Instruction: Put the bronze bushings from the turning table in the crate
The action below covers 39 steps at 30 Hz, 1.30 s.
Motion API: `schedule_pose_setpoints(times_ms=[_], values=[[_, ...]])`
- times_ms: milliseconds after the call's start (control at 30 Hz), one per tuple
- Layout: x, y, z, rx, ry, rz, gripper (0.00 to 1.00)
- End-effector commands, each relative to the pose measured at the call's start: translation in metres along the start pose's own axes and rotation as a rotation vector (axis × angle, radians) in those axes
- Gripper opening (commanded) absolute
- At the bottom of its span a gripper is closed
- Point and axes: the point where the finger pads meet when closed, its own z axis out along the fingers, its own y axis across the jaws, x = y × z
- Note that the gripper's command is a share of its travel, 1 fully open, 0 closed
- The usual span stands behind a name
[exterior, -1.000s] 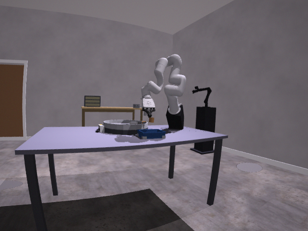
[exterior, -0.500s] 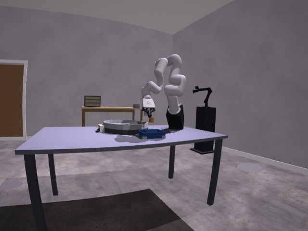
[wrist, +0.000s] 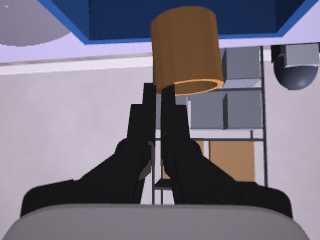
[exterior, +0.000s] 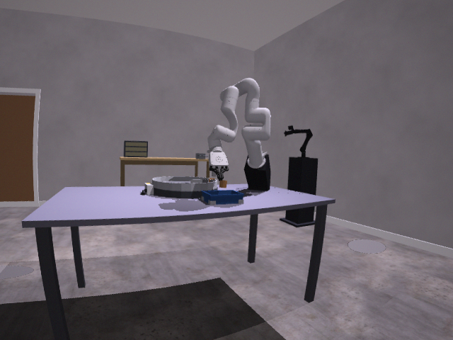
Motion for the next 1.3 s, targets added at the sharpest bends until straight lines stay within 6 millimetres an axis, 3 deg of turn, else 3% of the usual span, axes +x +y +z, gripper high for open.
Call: schedule_pose_setpoints(times_ms=[0, 667, 1267], values=[[0.009, -0.005, 0.017, 0.012, -0.022, -0.004, 0.00], [0.010, -0.005, 0.019, 0.012, -0.022, -0.004, 0.00], [0.025, -0.006, 0.037, 0.012, -0.022, -0.004, 0.00]])
